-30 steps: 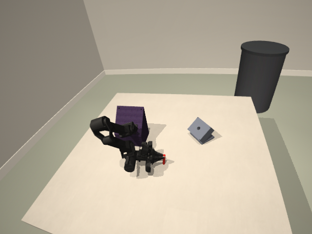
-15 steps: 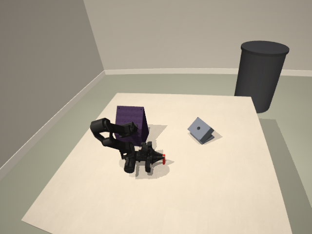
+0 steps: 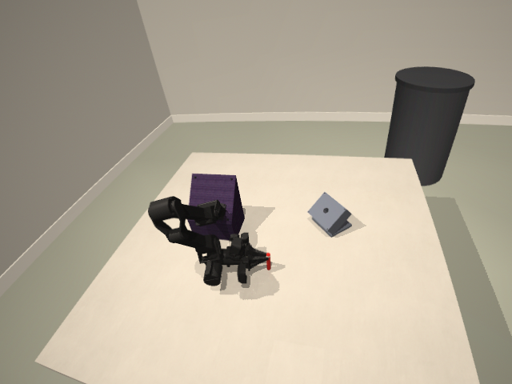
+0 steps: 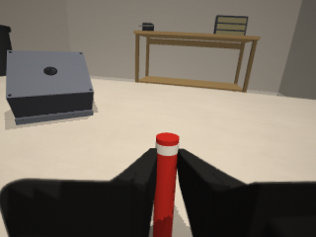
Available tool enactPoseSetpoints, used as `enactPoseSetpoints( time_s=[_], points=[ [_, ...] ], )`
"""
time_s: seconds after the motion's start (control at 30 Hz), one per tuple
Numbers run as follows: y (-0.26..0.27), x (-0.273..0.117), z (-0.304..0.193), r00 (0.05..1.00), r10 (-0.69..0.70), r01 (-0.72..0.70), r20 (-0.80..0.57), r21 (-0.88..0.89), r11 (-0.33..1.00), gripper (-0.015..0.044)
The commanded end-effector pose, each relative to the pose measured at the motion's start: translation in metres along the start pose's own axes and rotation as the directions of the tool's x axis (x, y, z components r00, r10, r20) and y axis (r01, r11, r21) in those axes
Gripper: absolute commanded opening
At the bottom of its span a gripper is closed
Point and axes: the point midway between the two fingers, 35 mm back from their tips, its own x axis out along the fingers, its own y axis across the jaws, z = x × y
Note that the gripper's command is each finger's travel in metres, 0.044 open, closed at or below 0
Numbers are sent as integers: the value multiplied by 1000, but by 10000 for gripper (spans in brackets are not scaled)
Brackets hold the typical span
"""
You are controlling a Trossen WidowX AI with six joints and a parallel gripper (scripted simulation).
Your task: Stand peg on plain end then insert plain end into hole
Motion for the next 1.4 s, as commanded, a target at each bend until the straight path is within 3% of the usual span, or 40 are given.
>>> enactPoseSetpoints(
  time_s=[0.0, 0.53, 0.63, 0.67, 1.37],
  points=[
    [0, -1, -2, 1000, 0, 0, -1, 0, 1000, 49],
    [0, -2, -2, 1000, 3, -3, 24, -4, 1000, 49],
    [0, -2, -1, 1000, 3, -3, 28, -3, 1000, 128],
    [0, -2, -1, 1000, 3, -3, 28, -3, 1000, 130],
    [0, -2, -1, 1000, 3, -3, 28, -3, 1000, 130]
  ],
)
